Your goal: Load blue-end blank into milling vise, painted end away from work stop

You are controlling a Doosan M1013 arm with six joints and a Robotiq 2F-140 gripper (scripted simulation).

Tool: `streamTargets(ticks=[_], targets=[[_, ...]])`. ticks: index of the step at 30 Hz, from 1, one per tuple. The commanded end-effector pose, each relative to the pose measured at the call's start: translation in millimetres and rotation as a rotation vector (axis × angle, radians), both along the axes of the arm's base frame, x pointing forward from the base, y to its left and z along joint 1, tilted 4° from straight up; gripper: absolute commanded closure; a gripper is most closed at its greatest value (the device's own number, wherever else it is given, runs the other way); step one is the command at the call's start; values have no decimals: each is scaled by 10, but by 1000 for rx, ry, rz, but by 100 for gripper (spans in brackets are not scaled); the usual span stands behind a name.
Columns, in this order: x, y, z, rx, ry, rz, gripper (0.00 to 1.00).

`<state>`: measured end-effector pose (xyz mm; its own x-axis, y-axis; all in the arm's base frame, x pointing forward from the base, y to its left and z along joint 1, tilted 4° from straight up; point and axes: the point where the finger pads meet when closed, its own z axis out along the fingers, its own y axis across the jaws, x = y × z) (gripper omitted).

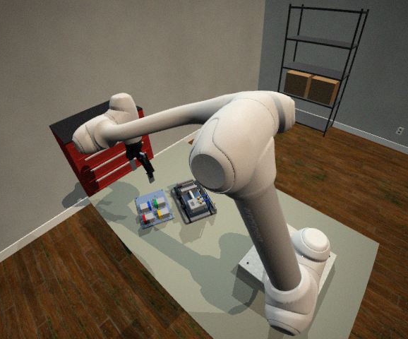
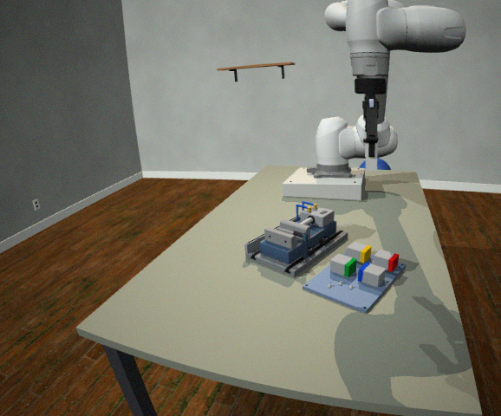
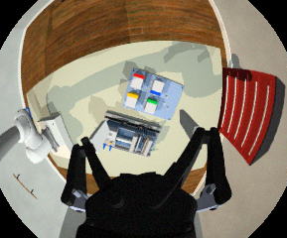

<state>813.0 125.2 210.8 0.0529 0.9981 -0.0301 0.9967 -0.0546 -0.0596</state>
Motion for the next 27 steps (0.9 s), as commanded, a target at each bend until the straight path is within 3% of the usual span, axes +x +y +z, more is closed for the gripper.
streamTargets(ticks=[1,27], targets=[[0,0,2,-1,-1,-14,0],[0,0,2,-23,-10,-370,0]])
